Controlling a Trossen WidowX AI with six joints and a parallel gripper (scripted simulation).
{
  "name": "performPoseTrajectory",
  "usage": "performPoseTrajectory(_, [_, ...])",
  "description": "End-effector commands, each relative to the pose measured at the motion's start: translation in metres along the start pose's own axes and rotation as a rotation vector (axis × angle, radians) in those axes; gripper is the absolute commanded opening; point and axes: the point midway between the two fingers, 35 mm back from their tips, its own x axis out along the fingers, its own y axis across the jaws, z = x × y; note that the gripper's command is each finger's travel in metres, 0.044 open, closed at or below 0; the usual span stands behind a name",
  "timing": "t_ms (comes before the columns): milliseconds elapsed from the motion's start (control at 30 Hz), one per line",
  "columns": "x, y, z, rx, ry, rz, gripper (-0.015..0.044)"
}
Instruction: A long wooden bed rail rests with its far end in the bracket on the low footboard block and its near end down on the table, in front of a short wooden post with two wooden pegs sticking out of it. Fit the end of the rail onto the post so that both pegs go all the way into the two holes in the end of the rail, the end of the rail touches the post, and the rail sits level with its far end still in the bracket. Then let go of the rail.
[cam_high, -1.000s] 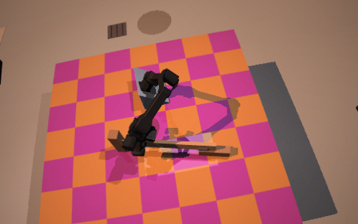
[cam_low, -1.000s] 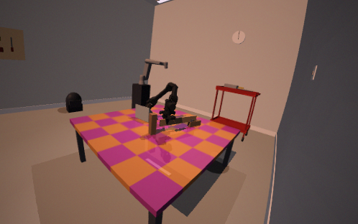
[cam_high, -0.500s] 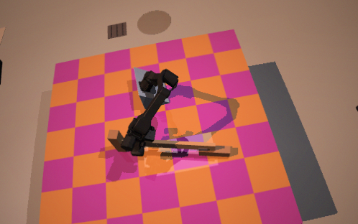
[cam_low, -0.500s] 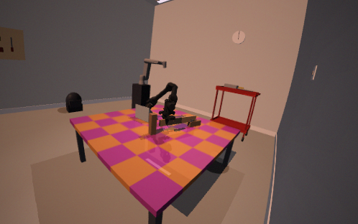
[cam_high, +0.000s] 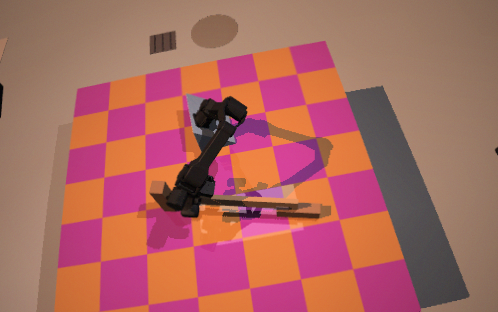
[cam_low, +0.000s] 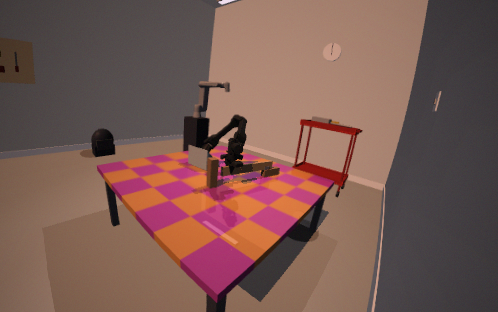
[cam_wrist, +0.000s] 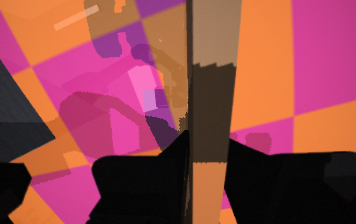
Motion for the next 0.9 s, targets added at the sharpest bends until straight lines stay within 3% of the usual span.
performPoseTrajectory(0, [-0.0028, -0.0005, -0.0037, 0.000, 0.003, -0.005, 0.0000])
performPoseTrajectory(867, [-0.0019, -0.0002, -0.0116, 0.000, 0.003, -0.006, 0.0000])
